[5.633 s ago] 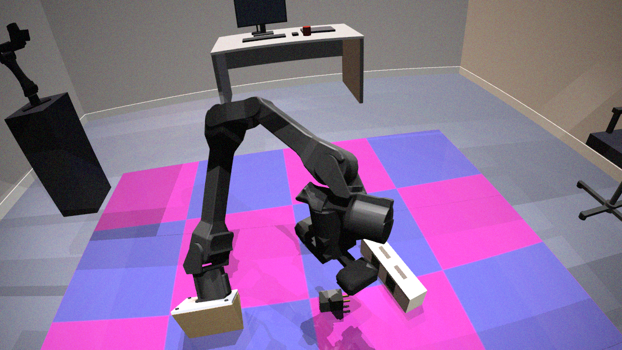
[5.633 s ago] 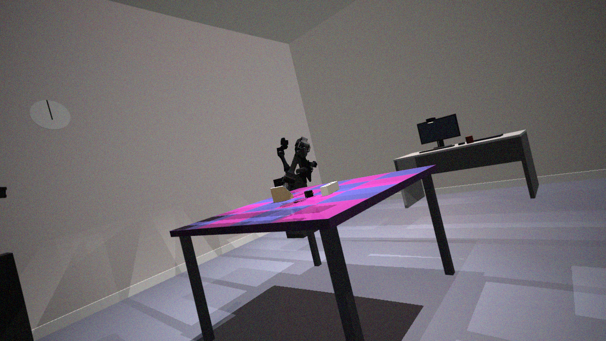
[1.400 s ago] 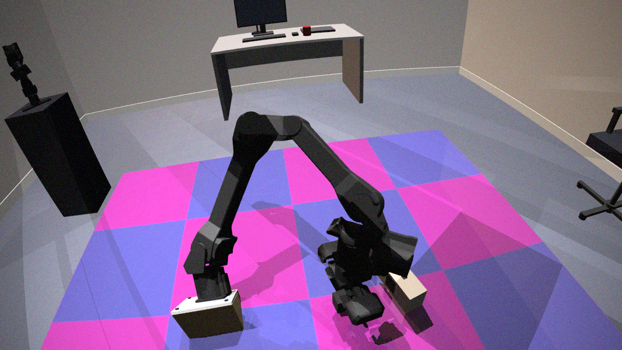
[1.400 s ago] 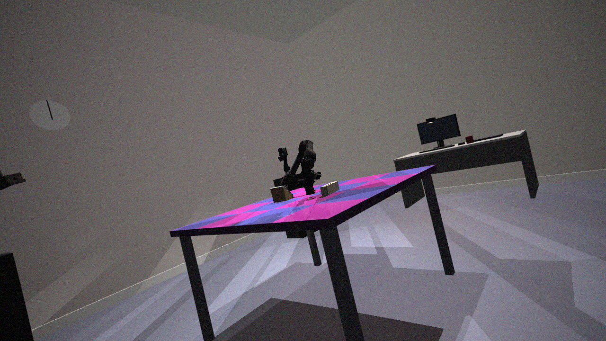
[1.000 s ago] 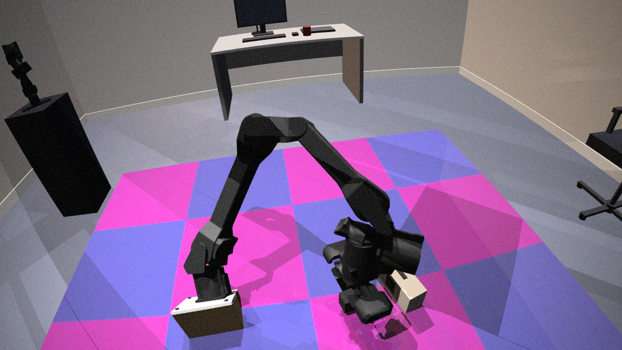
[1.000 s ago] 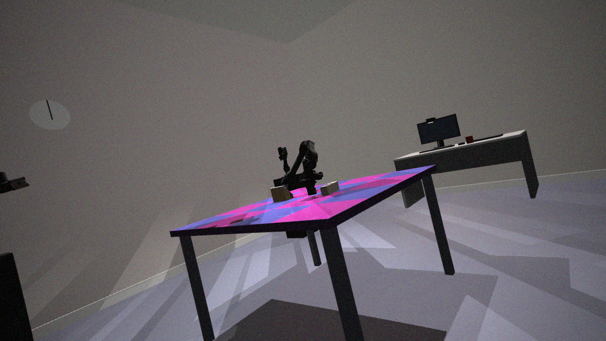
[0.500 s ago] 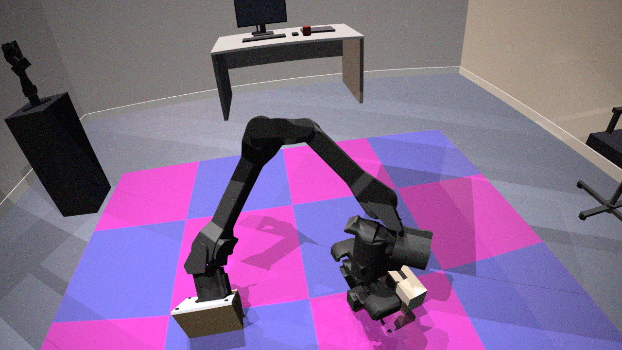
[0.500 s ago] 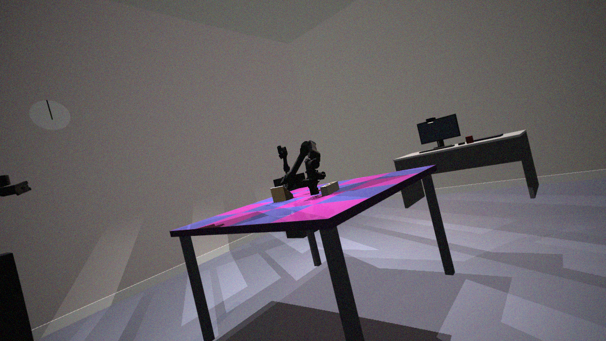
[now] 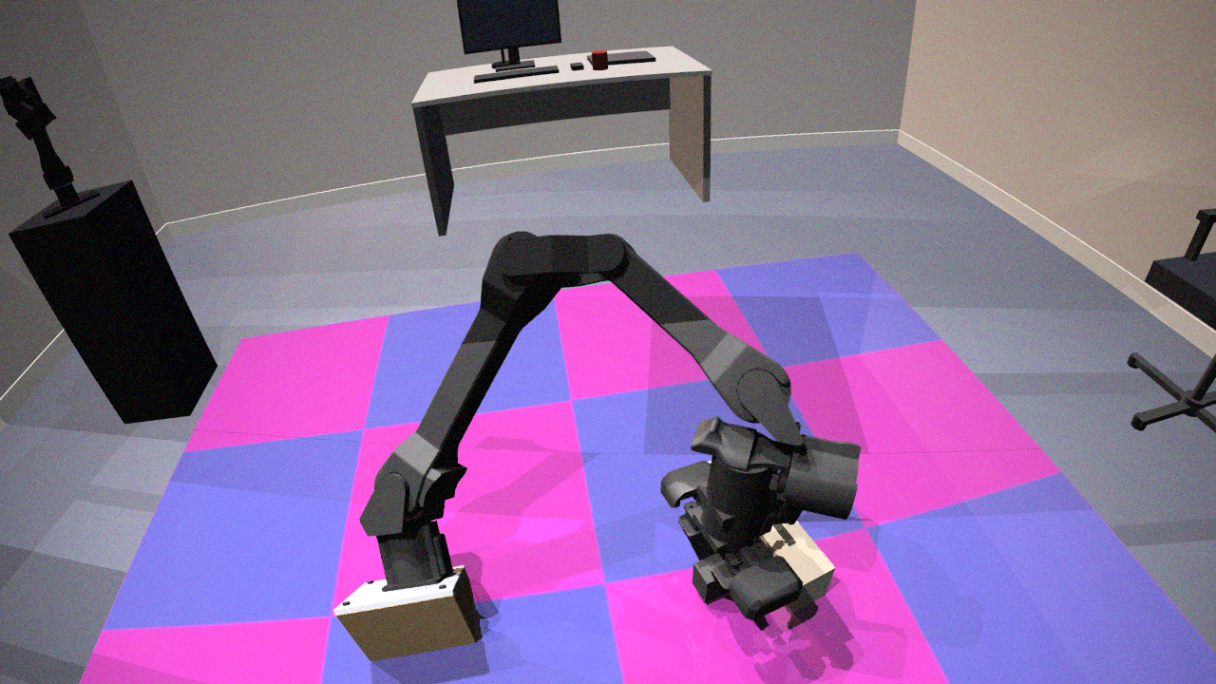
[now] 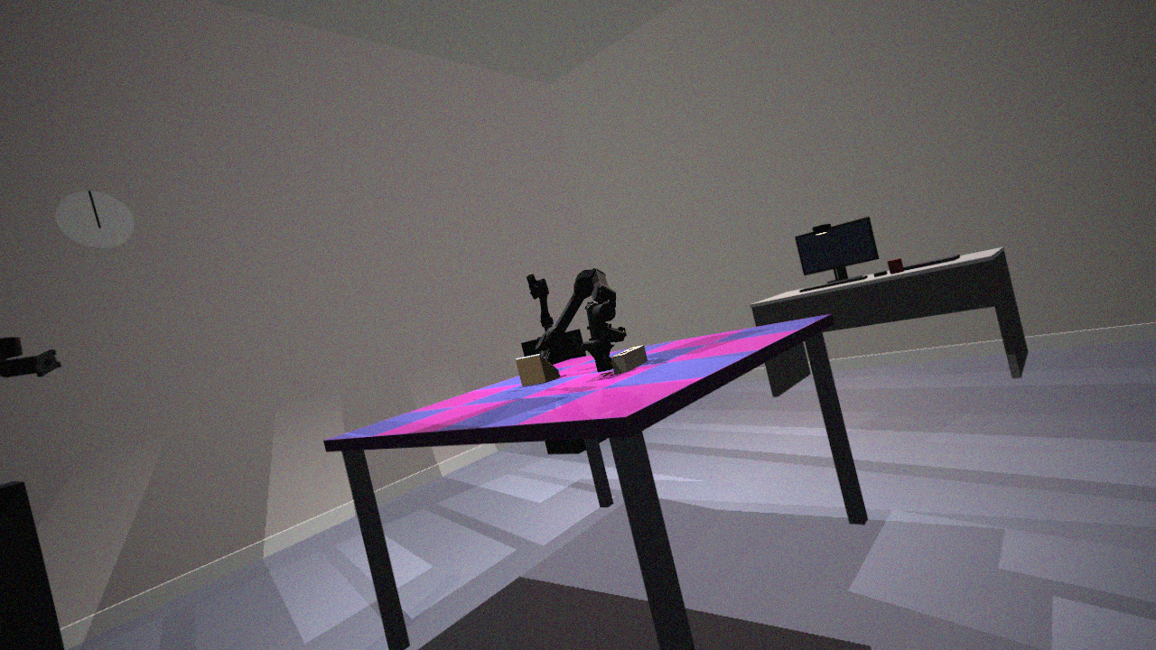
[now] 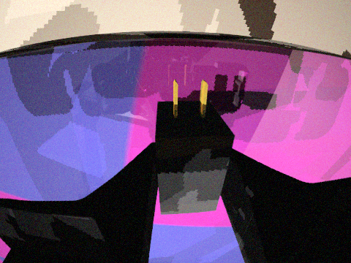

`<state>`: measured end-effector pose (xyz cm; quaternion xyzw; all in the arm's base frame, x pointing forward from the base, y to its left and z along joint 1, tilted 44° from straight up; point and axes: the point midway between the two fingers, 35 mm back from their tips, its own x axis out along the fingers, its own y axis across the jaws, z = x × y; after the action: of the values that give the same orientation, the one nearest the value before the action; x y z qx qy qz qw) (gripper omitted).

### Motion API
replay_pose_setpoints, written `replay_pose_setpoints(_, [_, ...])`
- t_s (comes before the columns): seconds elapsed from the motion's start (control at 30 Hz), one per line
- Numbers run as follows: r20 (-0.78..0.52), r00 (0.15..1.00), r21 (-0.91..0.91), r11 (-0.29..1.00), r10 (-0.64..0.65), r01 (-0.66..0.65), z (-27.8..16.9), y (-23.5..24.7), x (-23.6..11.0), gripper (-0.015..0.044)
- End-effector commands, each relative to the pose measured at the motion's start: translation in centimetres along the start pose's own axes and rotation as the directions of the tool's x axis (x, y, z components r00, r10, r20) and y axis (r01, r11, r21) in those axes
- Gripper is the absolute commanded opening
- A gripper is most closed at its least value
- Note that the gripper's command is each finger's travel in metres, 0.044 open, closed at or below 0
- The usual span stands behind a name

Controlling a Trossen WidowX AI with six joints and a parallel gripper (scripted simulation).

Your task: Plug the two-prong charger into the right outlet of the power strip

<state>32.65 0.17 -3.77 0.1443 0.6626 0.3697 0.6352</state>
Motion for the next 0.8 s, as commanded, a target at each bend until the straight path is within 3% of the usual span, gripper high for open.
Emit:
replay_pose_setpoints(0.0, [0.003,1.0,0.001,1.0,0.003,-0.003,0.65,0.05,0.0,0.0])
replay_pose_setpoints(0.77, [0.003,1.0,-0.001,1.0,0.003,-0.003,1.1,0.08,-0.01,0.0])
